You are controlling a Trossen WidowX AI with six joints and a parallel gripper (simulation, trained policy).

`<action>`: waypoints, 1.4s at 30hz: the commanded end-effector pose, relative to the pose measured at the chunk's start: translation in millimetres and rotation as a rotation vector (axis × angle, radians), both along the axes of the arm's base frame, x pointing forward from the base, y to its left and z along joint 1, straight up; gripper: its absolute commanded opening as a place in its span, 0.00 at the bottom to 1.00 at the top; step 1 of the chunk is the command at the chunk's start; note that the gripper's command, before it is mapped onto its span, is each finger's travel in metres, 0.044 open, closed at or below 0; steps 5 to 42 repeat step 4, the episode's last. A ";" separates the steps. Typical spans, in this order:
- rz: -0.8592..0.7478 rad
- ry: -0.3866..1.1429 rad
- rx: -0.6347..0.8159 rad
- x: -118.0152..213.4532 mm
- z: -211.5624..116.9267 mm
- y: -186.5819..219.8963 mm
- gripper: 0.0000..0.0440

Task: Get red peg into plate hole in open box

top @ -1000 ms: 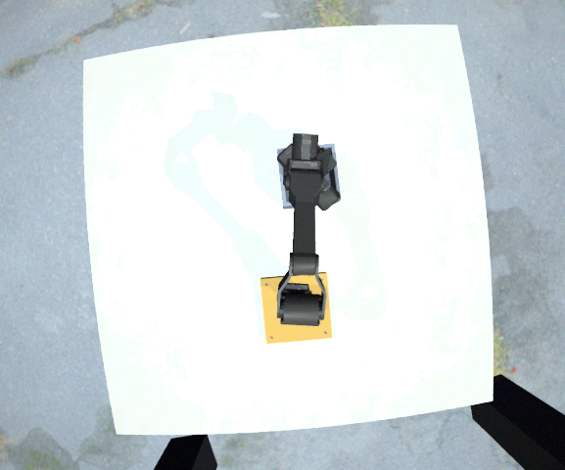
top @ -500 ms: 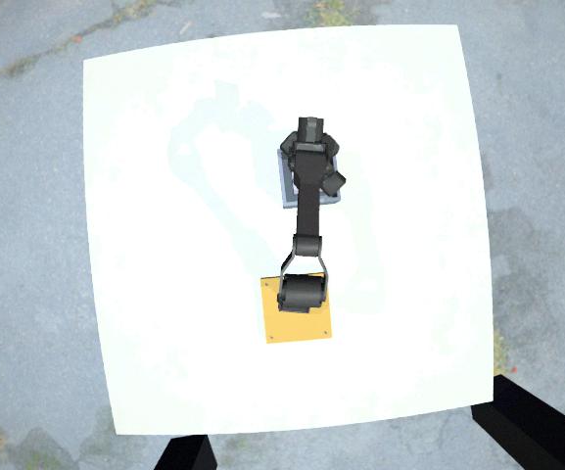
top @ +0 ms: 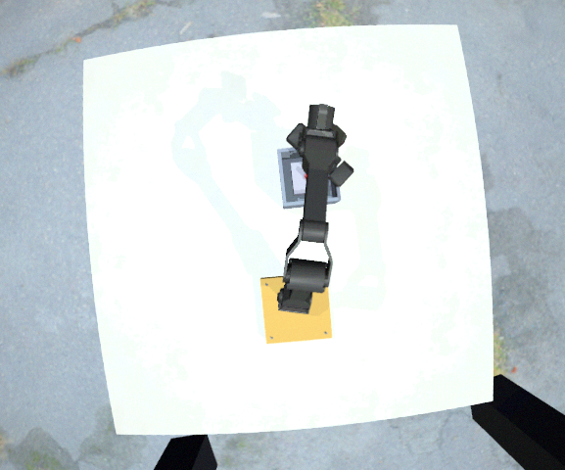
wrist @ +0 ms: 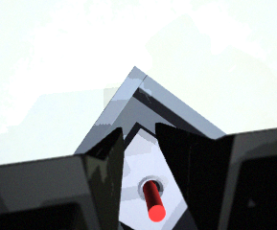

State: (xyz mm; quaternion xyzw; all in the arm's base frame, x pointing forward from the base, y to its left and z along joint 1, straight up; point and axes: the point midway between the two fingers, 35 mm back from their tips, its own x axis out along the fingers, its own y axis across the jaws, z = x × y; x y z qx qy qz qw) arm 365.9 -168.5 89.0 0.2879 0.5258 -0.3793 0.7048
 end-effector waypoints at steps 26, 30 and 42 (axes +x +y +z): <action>-0.001 0.009 -0.013 4.6 1.9 -19.2 0.28; -0.001 0.009 -0.013 4.6 1.9 -19.2 0.28; -0.001 0.009 -0.013 4.6 1.9 -19.2 0.28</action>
